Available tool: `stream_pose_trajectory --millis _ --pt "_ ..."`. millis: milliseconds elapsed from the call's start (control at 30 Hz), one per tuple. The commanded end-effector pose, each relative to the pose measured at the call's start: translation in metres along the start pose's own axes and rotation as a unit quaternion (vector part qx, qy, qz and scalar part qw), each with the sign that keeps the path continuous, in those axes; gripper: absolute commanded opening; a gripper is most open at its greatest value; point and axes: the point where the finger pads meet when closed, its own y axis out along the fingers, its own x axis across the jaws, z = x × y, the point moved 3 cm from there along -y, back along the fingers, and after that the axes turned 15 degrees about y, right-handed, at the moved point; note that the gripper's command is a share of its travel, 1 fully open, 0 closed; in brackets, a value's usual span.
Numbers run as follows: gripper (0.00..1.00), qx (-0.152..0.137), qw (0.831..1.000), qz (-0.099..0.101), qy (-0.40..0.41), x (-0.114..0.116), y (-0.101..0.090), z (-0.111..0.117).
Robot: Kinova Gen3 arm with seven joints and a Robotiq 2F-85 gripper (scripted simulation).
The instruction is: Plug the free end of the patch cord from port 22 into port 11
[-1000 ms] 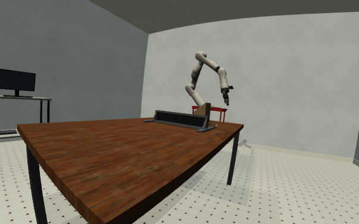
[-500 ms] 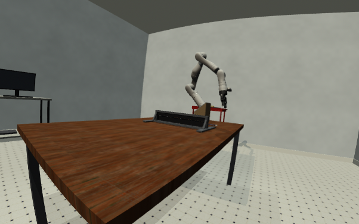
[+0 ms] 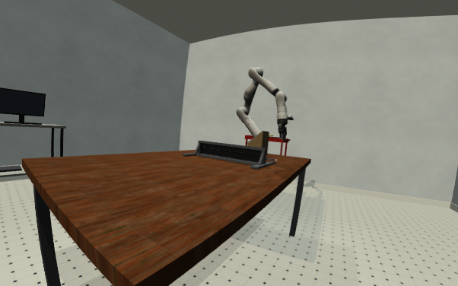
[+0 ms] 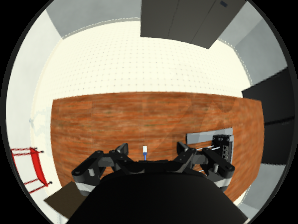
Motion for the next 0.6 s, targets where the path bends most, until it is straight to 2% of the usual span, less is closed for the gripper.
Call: stream_pose_trajectory --millis 0,33,67,267,300,567 --pt "1.0 0.0 1.0 0.0 0.0 0.0 0.0 0.0" --pt "1.0 0.0 1.0 0.0 0.0 0.0 0.0 0.0" --pt "1.0 -0.014 1.0 0.005 0.001 0.002 0.009 -0.01" --pt "1.0 -0.014 1.0 0.005 0.001 0.002 0.009 -0.01" --pt "1.0 -0.026 1.0 0.01 0.002 0.003 0.017 -0.019" --pt "1.0 -0.026 1.0 0.01 0.002 0.003 0.017 -0.019"
